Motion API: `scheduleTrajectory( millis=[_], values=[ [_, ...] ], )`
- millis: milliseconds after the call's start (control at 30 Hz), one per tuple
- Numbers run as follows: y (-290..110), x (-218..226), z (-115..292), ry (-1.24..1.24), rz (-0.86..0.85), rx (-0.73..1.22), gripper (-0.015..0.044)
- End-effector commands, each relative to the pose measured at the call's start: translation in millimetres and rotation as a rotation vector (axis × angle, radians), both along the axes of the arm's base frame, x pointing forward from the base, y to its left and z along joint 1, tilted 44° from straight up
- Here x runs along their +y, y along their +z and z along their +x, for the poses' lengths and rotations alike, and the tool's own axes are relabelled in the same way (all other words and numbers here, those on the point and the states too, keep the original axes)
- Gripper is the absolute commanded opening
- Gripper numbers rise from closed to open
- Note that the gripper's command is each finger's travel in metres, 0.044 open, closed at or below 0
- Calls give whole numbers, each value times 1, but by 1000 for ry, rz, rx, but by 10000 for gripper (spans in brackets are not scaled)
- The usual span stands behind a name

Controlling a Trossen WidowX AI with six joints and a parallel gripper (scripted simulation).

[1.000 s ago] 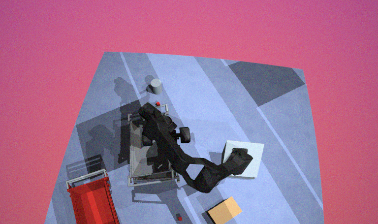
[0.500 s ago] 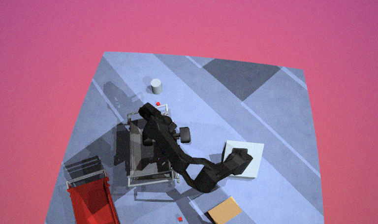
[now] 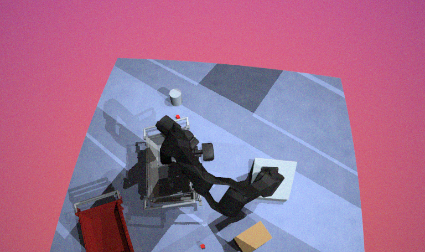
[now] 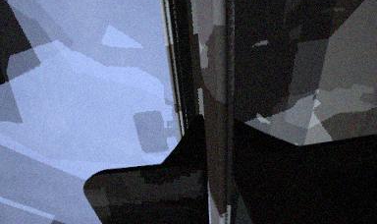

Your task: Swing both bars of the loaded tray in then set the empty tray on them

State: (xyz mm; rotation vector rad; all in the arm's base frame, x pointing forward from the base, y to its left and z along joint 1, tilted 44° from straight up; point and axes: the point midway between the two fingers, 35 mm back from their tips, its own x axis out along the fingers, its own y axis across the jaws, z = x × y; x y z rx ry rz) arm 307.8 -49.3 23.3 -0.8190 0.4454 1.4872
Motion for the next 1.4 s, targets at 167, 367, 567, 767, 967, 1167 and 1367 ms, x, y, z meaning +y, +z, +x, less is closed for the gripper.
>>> scheduleTrajectory(
  millis=[167, 367, 567, 767, 967, 1167, 1367],
  values=[
    [-9, 10, -7, 14, -5, 22, 0],
    [-9, 10, -7, 14, -5, 22, 0],
    [-9, 10, -7, 14, -5, 22, 0],
    [-9, 10, -7, 14, -5, 22, 0],
    [-9, 10, -7, 14, -5, 22, 0],
    [-9, 10, -7, 14, -5, 22, 0],
    [-9, 10, -7, 14, -5, 22, 0]
  ],
)
